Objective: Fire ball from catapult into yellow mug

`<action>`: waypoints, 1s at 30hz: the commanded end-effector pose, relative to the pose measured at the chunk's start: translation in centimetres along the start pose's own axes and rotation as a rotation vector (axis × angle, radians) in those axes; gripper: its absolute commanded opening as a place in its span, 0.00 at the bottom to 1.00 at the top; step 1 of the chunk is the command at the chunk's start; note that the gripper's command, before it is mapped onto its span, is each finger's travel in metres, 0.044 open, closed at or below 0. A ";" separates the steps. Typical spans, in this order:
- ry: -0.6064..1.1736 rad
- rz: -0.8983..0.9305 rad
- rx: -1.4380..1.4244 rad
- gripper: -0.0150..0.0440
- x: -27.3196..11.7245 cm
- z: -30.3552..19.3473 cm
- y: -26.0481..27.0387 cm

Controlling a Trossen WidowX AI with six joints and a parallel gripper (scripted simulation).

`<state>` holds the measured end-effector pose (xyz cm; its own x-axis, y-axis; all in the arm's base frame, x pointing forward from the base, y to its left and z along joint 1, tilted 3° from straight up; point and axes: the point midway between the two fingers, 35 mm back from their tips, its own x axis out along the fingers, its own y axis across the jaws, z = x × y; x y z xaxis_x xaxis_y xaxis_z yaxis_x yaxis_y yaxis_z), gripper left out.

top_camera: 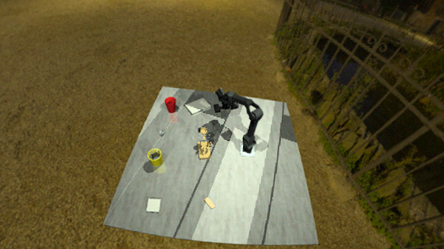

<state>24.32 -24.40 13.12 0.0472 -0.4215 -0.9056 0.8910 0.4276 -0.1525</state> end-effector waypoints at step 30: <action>0.442 0.208 0.064 0.73 -17.3 -20.5 19.7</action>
<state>31.71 7.53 17.50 0.0424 0.0463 -0.9980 0.9080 0.4149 0.0578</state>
